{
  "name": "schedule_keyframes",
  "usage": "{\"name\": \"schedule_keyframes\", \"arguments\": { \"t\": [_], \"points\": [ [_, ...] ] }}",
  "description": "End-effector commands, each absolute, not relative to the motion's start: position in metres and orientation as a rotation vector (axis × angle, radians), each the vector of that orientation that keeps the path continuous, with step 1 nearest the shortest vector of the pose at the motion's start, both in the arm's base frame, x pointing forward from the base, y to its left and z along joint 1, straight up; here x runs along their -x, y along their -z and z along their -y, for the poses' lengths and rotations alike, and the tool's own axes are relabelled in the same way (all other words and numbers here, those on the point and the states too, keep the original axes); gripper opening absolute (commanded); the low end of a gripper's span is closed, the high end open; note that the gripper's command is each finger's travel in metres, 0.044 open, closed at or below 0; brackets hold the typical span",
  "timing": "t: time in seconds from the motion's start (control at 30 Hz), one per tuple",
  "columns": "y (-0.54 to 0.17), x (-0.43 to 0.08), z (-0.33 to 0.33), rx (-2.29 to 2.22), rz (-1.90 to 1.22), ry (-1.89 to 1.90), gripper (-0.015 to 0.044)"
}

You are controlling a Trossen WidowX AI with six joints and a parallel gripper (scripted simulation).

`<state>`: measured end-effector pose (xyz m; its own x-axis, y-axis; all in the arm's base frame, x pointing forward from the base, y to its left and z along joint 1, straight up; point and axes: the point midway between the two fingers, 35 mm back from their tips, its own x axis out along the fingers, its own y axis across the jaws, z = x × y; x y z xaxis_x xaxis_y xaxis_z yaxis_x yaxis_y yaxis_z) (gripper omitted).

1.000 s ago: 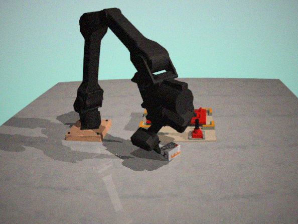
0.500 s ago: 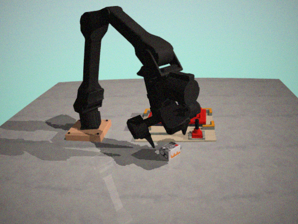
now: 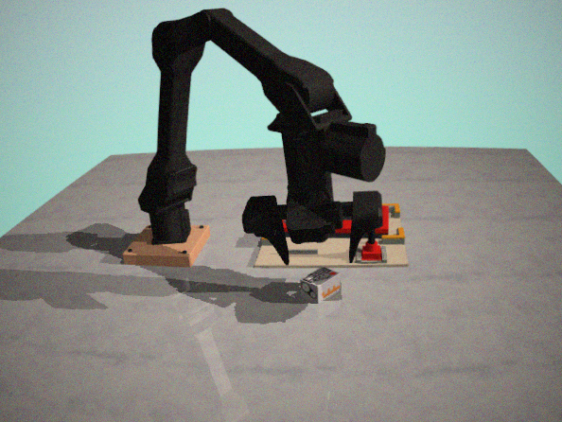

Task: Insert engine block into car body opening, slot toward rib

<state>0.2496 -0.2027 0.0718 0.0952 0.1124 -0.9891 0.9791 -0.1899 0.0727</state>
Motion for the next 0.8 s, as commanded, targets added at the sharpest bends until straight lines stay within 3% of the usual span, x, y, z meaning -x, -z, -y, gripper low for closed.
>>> {"name": "schedule_keyframes", "arguments": {
  "t": [0.0, 0.5, 0.77],
  "points": [
    [-0.0737, -0.2499, 0.2023, -1.534, -1.078, 1.326, 0.044],
    [-0.0824, -0.2535, 0.2018, -1.784, -0.693, 1.742, 0.044],
    [-0.0816, -0.2524, 0.202, -1.795, -0.672, 1.759, 0.044]
  ]
}}
